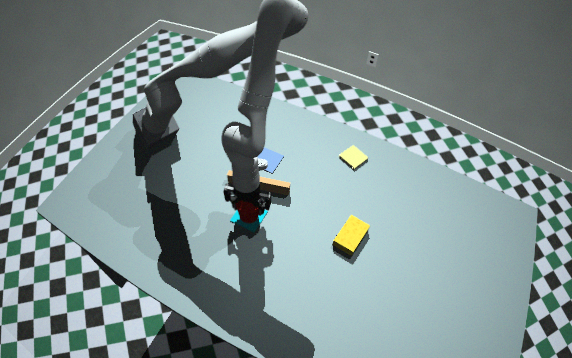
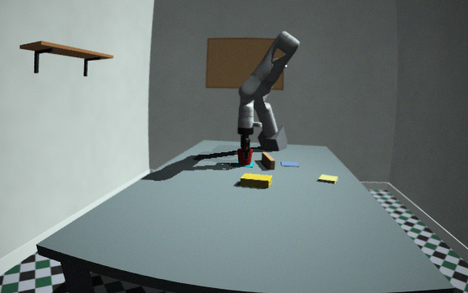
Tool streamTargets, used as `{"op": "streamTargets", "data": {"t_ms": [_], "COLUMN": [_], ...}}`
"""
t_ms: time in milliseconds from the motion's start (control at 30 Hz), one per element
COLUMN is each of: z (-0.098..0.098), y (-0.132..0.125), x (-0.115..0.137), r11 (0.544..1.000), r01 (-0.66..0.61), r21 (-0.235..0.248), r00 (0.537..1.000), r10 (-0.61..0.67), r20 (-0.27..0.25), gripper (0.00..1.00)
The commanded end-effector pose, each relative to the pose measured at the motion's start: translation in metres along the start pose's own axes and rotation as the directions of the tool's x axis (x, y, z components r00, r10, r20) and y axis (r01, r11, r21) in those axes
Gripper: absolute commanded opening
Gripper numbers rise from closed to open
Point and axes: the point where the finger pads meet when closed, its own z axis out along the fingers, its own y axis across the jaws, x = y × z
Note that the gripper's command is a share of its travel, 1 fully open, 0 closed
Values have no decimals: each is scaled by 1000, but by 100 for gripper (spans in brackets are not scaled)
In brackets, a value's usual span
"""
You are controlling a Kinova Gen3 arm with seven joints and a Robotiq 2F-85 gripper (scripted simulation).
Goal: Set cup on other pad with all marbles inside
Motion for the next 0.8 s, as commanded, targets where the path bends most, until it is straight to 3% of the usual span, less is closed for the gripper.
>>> {"op": "streamTargets", "data": {"t_ms": [0,300,333,767], "z": [0,0,0,0], "y": [0,0,0,0], "x": [-1,-1,-1,-1], "r11": [1000,1000,1000,1000], "r01": [-1,-1,-1,-1], "r21": [0,0,0,0], "r00": [1000,1000,1000,1000], "r10": [1,1,1,1], "r20": [1,1,1,1], "gripper": [82,82,100,100]}}
